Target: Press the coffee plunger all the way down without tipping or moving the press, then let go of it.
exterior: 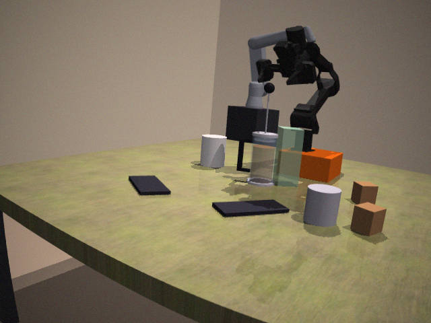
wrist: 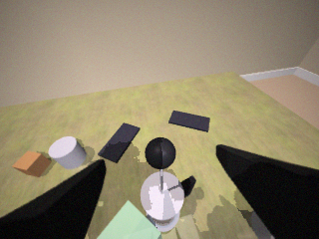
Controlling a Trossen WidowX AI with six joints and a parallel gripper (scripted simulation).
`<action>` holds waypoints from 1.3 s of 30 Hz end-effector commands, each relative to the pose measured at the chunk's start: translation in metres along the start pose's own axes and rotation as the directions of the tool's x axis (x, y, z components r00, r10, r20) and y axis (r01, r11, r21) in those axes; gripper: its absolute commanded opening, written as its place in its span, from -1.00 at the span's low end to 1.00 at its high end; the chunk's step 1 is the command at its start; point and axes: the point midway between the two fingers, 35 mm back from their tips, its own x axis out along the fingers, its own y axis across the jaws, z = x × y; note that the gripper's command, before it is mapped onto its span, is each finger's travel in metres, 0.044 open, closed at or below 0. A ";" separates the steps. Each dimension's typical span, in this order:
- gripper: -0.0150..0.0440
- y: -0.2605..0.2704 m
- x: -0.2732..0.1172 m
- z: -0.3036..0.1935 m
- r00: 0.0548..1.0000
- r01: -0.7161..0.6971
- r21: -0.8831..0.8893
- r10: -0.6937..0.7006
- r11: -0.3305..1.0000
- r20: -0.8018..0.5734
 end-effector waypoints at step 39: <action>-0.08 0.000 0.027 -0.004 1.000 0.000 -0.004 0.000 1.000 -0.005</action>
